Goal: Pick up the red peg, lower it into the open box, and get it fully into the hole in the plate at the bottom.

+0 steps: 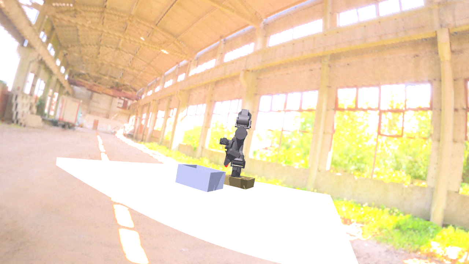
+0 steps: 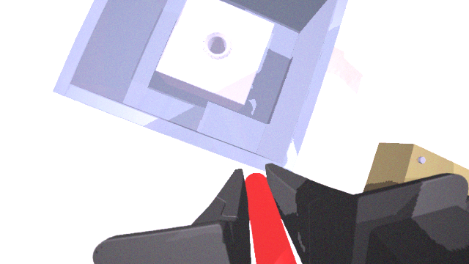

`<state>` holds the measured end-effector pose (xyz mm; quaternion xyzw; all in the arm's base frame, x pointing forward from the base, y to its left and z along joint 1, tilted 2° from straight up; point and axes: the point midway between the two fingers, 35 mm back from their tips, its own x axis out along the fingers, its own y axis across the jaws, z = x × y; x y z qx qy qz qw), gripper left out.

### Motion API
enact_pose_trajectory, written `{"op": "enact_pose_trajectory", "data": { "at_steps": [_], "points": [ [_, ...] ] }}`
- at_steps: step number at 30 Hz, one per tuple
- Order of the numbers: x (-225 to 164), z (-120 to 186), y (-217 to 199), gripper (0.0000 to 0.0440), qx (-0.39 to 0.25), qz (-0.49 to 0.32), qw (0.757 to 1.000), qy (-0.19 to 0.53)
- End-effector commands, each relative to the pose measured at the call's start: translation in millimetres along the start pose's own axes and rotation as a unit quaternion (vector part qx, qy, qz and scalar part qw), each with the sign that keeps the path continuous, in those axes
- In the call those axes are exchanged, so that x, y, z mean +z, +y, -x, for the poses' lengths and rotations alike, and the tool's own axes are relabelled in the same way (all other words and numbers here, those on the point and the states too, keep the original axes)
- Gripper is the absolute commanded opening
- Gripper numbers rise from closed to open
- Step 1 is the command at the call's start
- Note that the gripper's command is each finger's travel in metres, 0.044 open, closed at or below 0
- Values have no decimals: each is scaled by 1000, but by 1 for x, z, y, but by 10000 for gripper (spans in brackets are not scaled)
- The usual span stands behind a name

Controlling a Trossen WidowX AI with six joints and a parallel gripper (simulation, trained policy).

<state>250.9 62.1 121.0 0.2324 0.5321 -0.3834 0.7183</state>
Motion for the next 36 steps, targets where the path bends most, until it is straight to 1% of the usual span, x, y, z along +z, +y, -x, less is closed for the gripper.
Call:
{"op": "enact_pose_trajectory", "data": {
  "at_steps": [1,10,19,26,32,34,36],
  "points": [
    [20,-3,3,0,3,-18,1000,-9],
    [60,-23,5,0,3,-38,999,-12],
    [90,-49,5,1,9,-29,1000,2],
    [103,-70,6,0,18,-4,1000,19],
    [104,-89,7,0,26,25,999,39],
    [102,-94,7,12,27,36,998,47],
    [100,-100,7,48,28,45,997,56]
  ]
}}
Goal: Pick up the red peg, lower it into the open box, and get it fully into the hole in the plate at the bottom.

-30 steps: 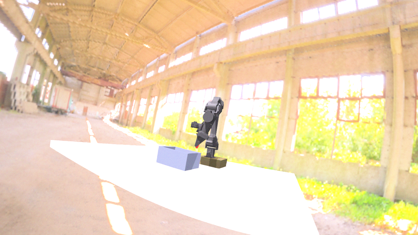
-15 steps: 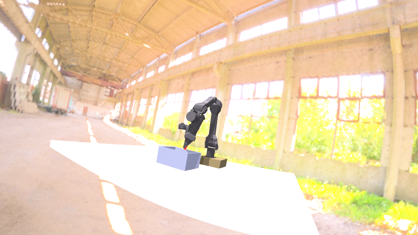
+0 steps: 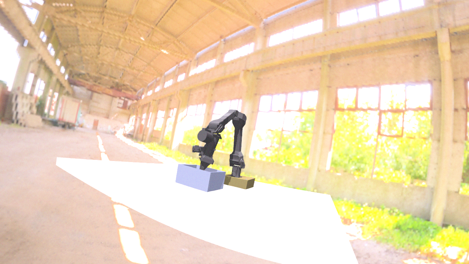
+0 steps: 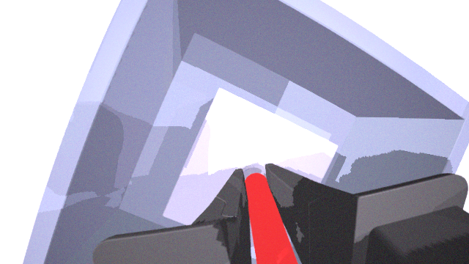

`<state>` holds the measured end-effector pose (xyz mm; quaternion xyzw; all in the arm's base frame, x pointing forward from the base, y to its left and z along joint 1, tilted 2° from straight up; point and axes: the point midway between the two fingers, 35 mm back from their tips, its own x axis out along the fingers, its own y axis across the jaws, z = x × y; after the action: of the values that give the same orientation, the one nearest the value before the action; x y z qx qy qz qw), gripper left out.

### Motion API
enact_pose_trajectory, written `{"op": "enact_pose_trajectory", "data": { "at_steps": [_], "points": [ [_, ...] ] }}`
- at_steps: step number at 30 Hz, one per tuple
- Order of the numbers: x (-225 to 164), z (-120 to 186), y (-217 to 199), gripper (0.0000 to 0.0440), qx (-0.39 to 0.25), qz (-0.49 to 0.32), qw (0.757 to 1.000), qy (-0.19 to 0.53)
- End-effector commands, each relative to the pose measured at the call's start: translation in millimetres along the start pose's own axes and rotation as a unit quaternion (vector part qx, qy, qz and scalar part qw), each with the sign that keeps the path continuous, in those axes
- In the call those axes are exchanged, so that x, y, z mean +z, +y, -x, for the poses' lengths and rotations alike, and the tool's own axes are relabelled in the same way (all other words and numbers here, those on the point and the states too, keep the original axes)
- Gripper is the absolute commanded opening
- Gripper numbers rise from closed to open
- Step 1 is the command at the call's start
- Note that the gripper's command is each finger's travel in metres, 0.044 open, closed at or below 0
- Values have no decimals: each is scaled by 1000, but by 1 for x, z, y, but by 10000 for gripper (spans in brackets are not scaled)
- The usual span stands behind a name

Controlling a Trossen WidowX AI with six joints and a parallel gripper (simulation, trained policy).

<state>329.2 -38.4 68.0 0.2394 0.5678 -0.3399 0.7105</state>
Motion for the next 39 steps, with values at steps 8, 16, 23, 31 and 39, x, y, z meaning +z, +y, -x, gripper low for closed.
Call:
{"op": "enact_pose_trajectory", "data": {
  "at_steps": [8,16,23,31,39],
  "points": [
    [5,-18,3,189,10,31,999,34],
    [25,-8,18,399,36,35,998,46],
    [42,8,40,440,70,42,995,54],
    [58,30,67,440,117,54,991,47],
    [60,32,70,440,121,56,990,46]
  ]
}}
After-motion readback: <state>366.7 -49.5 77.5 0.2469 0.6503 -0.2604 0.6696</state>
